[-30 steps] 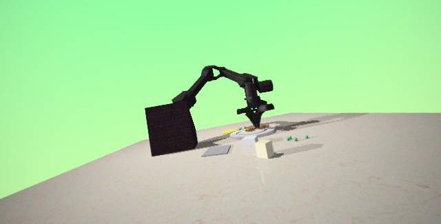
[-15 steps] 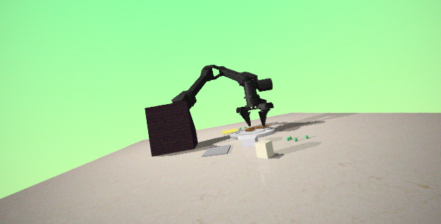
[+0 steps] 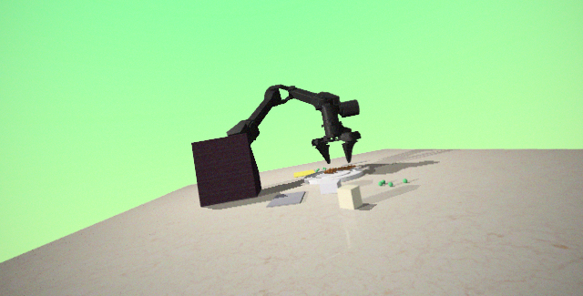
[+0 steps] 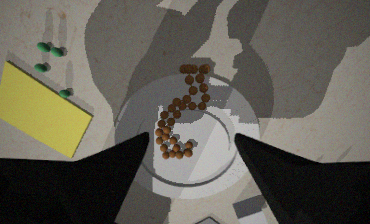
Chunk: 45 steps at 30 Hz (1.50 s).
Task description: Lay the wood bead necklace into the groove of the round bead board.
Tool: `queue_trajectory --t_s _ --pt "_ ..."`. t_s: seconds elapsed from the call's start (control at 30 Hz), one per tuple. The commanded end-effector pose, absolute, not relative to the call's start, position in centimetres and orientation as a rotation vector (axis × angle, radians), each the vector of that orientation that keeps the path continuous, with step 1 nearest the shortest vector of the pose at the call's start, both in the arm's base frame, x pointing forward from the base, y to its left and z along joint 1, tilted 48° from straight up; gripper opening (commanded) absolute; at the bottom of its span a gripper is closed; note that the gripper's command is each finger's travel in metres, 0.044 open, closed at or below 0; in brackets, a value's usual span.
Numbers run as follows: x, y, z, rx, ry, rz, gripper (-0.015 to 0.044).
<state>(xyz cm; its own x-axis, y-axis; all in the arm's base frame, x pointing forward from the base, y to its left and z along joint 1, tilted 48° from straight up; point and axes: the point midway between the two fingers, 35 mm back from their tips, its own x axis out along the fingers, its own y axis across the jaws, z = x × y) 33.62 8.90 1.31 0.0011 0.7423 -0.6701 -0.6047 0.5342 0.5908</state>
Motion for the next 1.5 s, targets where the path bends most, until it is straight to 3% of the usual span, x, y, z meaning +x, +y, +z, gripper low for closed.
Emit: queue_trajectory --t_s 0.0,0.33,0.63,1.47 --pt "33.6 8.8 1.4 0.143 1.155 1.065 0.0440" --pt "33.6 8.8 1.4 0.143 1.155 1.065 0.0440" --pt "38.3 9.7 4.2 0.188 1.184 1.032 0.0204" --pt "38.7 11.7 2.7 0.189 1.184 1.030 0.0200"
